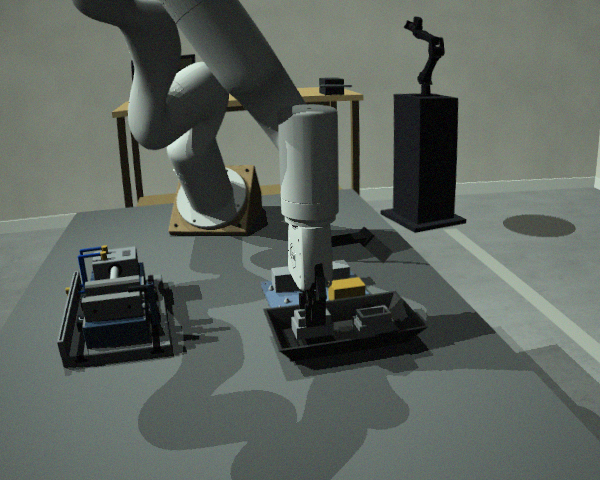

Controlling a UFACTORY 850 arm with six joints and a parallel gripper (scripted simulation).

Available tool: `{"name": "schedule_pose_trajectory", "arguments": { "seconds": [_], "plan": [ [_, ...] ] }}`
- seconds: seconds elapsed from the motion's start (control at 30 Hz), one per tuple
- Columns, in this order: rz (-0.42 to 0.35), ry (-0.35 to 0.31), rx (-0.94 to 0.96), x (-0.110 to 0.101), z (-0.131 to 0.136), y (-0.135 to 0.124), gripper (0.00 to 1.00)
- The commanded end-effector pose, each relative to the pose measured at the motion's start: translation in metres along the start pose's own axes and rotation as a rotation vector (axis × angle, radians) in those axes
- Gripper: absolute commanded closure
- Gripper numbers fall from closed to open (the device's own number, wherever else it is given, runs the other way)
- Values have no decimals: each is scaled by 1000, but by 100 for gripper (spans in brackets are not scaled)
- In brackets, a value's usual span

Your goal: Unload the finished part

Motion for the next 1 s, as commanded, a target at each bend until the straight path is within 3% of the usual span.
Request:
{"name": "schedule_pose_trajectory", "arguments": {
  "seconds": [0.0, 0.97],
  "plan": [
    [1, -1, 1, 0, 1, 0, 100],
    [1, -1, 1, 10, 1, 0, 100]
  ]
}}
Point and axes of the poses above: the point where the finger pads meet when closed, its own x axis out along the fingers, its own z axis across the jaws, y = z × x, the point moved 1 cm from there along -x, back along the fingers, and after that the axes turned 13 degrees about x, right-handed, at the moved point
